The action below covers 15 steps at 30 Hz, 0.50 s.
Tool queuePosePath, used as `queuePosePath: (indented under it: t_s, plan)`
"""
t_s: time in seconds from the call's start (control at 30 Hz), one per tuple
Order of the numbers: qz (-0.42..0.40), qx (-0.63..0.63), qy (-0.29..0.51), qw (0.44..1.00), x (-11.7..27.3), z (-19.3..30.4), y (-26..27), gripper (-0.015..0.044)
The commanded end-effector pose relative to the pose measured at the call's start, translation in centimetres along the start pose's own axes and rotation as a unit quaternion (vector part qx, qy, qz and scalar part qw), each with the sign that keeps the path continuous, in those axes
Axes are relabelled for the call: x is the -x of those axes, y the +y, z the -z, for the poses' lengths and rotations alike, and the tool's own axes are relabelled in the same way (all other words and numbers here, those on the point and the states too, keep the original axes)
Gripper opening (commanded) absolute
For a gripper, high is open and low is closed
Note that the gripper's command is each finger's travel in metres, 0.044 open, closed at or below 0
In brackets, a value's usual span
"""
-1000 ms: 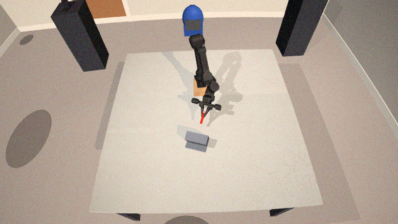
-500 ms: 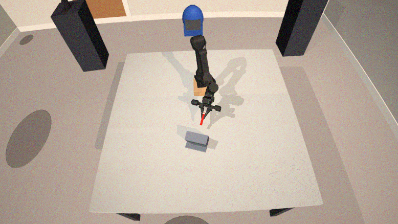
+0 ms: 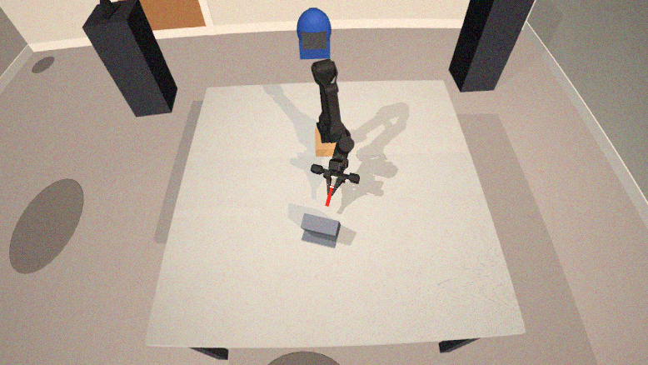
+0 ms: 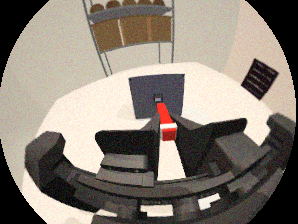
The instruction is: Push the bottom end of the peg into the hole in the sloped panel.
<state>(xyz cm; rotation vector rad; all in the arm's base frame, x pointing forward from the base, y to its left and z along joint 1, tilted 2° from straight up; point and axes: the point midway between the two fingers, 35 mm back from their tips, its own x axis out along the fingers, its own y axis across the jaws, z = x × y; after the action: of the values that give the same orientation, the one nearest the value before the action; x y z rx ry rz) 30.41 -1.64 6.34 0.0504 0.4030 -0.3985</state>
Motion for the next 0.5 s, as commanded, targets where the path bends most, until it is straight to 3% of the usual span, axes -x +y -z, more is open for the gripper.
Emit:
queuePosePath:
  t_s: [0.0,0.47]
  plan:
    - [-0.002,0.004,0.001,1.000,-0.31,0.27,0.00,0.0000]
    - [-0.008,0.001,-0.011,1.000,-0.97,0.24,-0.04,0.0000]
